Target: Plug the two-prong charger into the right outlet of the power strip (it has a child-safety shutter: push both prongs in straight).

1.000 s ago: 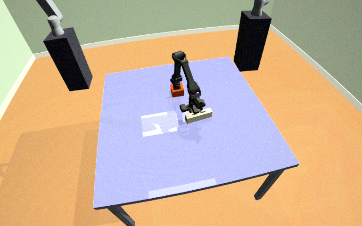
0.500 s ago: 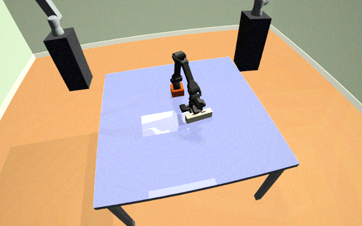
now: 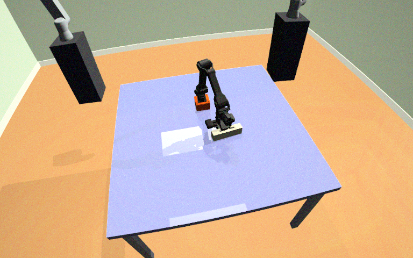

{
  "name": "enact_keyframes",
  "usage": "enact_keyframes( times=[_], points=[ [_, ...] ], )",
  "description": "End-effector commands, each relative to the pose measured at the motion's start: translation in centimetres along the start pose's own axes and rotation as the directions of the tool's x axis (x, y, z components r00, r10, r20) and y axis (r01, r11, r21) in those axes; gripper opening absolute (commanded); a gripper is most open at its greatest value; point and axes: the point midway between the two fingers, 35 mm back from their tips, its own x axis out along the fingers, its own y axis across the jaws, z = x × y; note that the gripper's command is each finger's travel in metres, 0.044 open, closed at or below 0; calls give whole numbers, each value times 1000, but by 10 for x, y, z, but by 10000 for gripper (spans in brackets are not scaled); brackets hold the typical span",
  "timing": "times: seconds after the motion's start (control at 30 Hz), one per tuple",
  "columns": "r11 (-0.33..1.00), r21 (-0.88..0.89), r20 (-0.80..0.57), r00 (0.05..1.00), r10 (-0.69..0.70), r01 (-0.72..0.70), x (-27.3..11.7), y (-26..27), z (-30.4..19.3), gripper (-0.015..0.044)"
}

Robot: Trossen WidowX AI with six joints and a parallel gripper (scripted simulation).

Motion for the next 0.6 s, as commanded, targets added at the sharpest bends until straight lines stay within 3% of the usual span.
enact_keyframes(
  times=[0.0,0.57],
  points=[
    [1000,0,42,999,2,-2,-4,0,14,0],
    [1000,0,42,999,2,-2,-6,0,20,0]
  ],
)
